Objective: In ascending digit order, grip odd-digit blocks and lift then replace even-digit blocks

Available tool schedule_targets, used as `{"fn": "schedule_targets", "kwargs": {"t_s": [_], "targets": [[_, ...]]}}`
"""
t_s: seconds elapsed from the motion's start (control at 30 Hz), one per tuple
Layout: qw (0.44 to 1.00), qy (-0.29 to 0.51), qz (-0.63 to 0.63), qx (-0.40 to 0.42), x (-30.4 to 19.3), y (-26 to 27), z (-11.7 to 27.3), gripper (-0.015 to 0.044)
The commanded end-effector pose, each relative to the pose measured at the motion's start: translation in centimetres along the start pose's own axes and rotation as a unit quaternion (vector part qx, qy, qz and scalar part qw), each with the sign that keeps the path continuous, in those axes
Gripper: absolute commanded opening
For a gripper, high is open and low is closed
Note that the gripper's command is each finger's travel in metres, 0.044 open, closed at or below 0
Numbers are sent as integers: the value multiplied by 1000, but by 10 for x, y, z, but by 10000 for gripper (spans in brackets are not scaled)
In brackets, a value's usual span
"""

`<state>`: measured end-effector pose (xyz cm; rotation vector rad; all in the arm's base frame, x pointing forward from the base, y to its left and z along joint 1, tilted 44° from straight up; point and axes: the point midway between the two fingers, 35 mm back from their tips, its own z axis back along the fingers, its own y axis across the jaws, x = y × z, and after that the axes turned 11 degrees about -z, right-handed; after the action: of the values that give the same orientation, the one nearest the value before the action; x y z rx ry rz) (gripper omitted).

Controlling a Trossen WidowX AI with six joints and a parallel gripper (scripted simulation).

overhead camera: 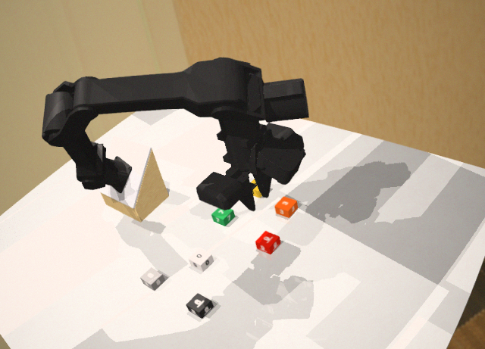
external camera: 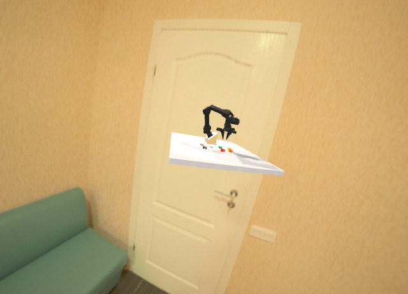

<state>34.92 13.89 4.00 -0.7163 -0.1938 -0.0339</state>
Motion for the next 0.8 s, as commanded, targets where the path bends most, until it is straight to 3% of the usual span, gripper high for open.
{"fn": "schedule_targets", "kwargs": {"t_s": [0.0, 0.07, 0.2, 0.77], "targets": [[1000, 4, 1, -5, 0, -1, -49, 251], [1000, 3, 1, -6, -1, -2, -70, 304], [1000, 3, 1, -7, -2, -3, -72, 400], [1000, 3, 1, -7, -1, -3, -94, 400]]}}
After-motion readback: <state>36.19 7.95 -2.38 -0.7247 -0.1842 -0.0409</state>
